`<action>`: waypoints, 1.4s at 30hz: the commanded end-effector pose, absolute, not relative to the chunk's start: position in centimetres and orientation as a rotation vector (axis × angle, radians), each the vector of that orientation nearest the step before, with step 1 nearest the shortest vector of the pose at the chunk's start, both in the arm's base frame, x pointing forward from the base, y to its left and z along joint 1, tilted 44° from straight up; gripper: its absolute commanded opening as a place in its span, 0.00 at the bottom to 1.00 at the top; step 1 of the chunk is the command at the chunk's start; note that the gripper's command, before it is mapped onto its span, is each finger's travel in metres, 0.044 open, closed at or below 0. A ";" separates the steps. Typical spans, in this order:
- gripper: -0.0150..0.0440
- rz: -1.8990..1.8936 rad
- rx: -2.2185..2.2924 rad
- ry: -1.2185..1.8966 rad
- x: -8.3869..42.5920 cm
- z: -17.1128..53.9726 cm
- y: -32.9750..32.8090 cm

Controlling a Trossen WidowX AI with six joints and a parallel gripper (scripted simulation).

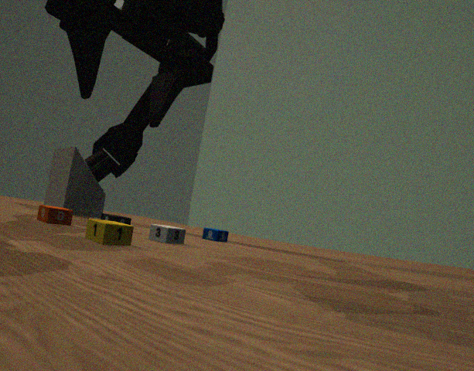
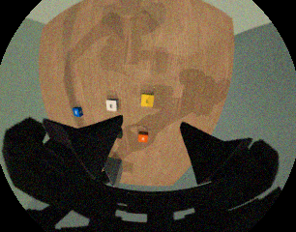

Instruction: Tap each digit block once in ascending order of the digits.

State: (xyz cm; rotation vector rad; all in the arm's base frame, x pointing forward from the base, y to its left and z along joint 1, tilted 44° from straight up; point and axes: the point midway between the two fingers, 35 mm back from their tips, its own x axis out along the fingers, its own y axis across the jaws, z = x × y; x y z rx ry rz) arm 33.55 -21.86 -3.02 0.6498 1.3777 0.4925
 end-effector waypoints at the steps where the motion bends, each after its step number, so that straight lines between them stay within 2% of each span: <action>1: 0.93 0.500 0.635 1.380 33.7 -3.2 -21.9; 14: 0.93 0.499 0.635 1.380 33.6 -3.2 -21.9; 27: 0.93 0.497 0.637 1.388 21.2 -3.8 -20.2; 32: 0.93 0.498 0.638 1.388 20.5 -3.8 -19.9; 38: 0.67 0.499 0.638 1.386 21.6 -9.0 -15.2; 42: 0.49 0.500 0.639 1.385 21.6 -9.7 -14.4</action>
